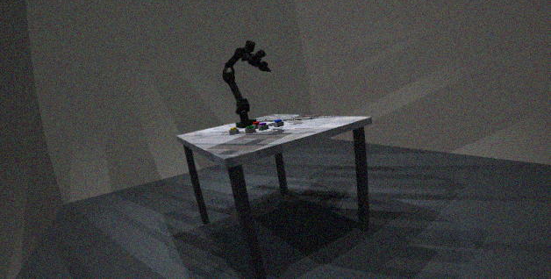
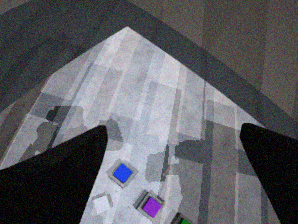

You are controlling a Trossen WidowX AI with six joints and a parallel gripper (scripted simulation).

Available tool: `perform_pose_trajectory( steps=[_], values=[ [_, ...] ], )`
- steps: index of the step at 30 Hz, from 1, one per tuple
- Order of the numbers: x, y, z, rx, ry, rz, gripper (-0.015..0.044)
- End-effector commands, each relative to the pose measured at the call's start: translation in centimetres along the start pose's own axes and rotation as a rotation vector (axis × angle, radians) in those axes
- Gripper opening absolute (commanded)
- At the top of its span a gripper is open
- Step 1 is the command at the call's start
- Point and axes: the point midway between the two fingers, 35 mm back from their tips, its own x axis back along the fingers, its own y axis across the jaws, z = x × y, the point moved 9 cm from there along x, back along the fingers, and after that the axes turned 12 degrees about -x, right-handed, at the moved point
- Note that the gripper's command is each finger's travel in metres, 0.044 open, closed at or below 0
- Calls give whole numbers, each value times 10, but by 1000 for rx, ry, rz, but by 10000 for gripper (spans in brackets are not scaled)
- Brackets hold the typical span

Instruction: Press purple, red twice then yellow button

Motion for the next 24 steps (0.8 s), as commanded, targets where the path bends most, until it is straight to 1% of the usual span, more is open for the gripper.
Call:
perform_pose_trajectory(
  steps=[1, 8, 11, 12, 23, 24],
  values=[
    [-55, -19, 26, -217, 263, 35, 400],
    [-126, -47, 84, -548, 673, 143, 400],
    [-149, -56, 116, -681, 856, 210, 400],
    [-152, -57, 121, -701, 884, 222, 400],
    [-153, -57, 122, -706, 892, 225, 400],
    [-155, -57, 124, -706, 892, 225, 374]
  ],
)
